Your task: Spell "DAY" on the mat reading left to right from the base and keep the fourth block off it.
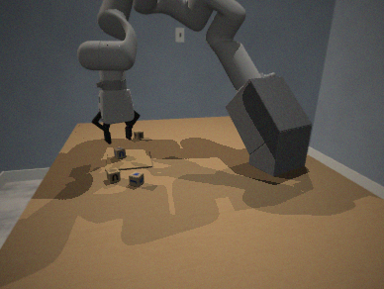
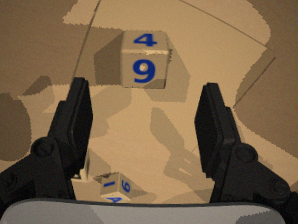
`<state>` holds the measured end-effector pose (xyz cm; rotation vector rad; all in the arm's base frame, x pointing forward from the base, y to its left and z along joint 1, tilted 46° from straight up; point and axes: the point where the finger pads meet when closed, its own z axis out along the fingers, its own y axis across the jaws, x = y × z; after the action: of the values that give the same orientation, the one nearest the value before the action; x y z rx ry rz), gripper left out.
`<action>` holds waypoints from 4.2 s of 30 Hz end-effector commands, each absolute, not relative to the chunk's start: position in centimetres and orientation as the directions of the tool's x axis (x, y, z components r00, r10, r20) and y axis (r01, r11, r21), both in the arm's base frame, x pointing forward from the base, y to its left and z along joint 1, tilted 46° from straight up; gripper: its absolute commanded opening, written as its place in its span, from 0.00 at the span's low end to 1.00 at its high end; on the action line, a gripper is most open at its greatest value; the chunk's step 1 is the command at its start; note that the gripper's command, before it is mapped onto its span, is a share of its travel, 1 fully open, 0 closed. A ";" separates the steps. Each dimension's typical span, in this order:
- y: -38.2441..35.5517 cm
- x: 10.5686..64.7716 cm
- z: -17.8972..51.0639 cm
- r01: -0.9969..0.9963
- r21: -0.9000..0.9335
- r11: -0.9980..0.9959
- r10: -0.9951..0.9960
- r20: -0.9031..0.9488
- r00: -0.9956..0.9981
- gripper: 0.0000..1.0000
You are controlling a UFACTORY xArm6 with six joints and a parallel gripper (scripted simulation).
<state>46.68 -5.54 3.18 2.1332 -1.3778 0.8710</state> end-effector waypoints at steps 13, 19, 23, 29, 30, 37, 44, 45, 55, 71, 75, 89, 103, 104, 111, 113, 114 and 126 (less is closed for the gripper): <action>-6.5 47.1 2.1 -0.916 0.032 -0.399 -0.630 0.716 0.300 0.69; -6.6 47.2 2.0 -0.916 0.032 -0.399 -0.630 0.716 0.300 0.69; -6.6 47.2 2.0 -0.916 0.032 -0.399 -0.630 0.716 0.300 0.69; -6.6 47.2 2.0 -0.916 0.032 -0.399 -0.630 0.716 0.300 0.69; -6.6 47.2 2.0 -0.916 0.032 -0.399 -0.630 0.716 0.300 0.69; -6.6 47.2 2.0 -0.916 0.032 -0.399 -0.630 0.716 0.300 0.69; -6.6 47.2 2.0 -0.916 0.032 -0.399 -0.630 0.716 0.300 0.69; -6.6 47.2 2.0 -0.916 0.032 -0.399 -0.630 0.716 0.300 0.69; -6.6 47.2 2.0 -0.916 0.032 -0.399 -0.630 0.716 0.300 0.69; -6.6 47.3 2.0 -0.916 0.032 -0.399 -0.630 0.716 0.300 0.69; -6.6 47.3 2.0 -0.916 0.032 -0.399 -0.630 0.716 0.300 0.69; -6.6 47.3 2.0 -0.916 0.032 -0.399 -0.630 0.716 0.300 0.69; -6.6 47.3 2.0 -0.916 0.032 -0.399 -0.630 0.716 0.300 0.69; -6.6 47.3 2.0 -0.916 0.032 -0.399 -0.630 0.716 0.300 0.69; -6.6 47.3 2.0 -0.916 0.032 -0.399 -0.630 0.716 0.300 0.69; -6.6 47.3 2.0 -0.916 0.032 -0.399 -0.630 0.716 0.300 0.69; -6.7 47.3 1.9 -0.916 0.032 -0.399 -0.630 0.716 0.300 0.69; -7.7 47.7 0.8 -0.916 0.032 -0.399 -0.630 0.716 0.300 0.69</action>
<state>47.45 -7.29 1.31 2.1334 -1.3780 0.8718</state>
